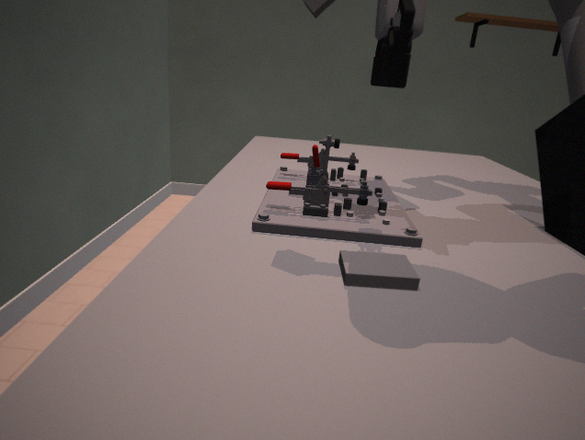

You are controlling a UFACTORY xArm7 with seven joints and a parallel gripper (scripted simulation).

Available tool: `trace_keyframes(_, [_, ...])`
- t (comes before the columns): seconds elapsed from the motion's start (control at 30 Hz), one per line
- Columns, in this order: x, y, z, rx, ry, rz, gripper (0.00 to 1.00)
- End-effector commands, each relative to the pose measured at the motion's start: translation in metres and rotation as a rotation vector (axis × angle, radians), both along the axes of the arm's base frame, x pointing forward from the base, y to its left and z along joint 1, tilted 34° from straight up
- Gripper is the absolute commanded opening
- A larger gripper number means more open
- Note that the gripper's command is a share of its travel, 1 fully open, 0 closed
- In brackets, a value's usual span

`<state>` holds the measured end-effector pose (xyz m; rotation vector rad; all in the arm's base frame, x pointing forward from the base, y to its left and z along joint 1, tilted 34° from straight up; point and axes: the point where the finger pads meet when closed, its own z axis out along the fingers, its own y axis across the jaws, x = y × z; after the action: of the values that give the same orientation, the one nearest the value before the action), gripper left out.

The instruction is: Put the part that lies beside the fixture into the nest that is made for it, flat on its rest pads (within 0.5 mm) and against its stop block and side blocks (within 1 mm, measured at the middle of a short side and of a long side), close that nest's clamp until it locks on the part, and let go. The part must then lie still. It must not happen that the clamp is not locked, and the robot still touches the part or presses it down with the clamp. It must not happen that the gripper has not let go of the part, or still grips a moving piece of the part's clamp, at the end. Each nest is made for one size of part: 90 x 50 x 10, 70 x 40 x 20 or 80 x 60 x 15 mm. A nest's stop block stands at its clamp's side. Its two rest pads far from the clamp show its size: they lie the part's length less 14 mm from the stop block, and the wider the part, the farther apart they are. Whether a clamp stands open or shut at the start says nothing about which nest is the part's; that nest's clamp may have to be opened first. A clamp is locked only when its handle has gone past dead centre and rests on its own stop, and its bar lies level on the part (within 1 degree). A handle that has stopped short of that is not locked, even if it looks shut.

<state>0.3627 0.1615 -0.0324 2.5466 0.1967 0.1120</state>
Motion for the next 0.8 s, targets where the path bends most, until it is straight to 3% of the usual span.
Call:
trace_keyframes(0.0, [0.0008, 0.0017, 0.0006, 0.003, -0.002, 0.002, 1.0])
trace_keyframes(0.4, [0.0008, 0.0017, 0.0006, 0.003, -0.002, 0.002, 1.0])
trace_keyframes(0.43, [0.0008, 0.0017, 0.0006, 0.003, -0.002, 0.002, 0.47])
trace_keyframes(0.77, [0.0008, 0.0017, 0.0006, 0.003, -0.002, 0.002, 0.47])
